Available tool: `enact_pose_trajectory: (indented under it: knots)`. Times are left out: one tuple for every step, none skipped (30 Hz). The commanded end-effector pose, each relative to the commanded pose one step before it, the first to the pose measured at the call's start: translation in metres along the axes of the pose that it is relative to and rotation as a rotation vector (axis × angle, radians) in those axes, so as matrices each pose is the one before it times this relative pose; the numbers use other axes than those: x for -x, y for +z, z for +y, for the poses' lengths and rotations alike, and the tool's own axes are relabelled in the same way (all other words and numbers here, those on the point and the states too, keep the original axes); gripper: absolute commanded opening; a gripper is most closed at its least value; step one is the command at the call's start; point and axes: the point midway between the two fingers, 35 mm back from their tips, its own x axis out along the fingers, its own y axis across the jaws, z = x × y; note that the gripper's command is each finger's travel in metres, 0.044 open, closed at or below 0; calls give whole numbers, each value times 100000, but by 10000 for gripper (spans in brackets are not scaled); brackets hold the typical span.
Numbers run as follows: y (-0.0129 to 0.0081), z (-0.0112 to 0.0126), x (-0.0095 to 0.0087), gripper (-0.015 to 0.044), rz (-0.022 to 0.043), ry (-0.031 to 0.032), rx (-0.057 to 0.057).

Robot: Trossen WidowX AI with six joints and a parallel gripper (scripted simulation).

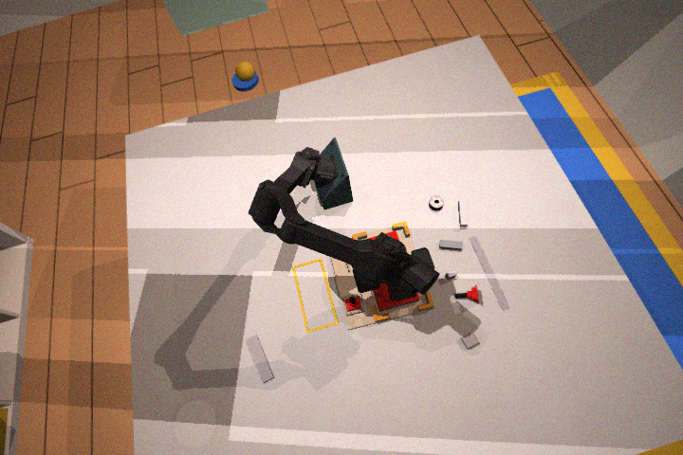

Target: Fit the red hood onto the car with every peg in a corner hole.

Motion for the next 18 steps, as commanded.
enact_pose_trajectory:
  knots:
    - [-52, -26, -259, 0, -62, -267, 300]
    - [1, -3, -45, 0, 0, -3, -6]
    - [1, -4, -45, 0, 0, -3, -6]
    - [1, -4, -45, 0, 0, -4, -6]
    - [1, -4, -45, 0, 0, -4, -6]
    - [1, -3, -45, 0, 0, -4, -6]
    - [1, -3, -45, 0, 0, -4, -6]
    - [1, -3, -45, 0, 0, -4, -6]
    - [3, 1, 12, 0, 3, 16, -19]
    - [6, 3, 26, 0, 7, 35, -40]
    - [7, 4, 32, 0, 8, 43, -50]
    - [9, 5, 41, 0, 11, 55, -64]
    - [11, 6, 51, 0, 14, 69, -80]
    - [9, 4, 40, 0, 11, 54, -63]
    - [-19, -4, -77, 26, 82, 3, -22]
    - [0, 0, 0, 53, 0, 0, 0]
    - [0, 0, 0, 79, 0, 0, 0]
    - [0, 0, 0, 105, 0, 0, 0]
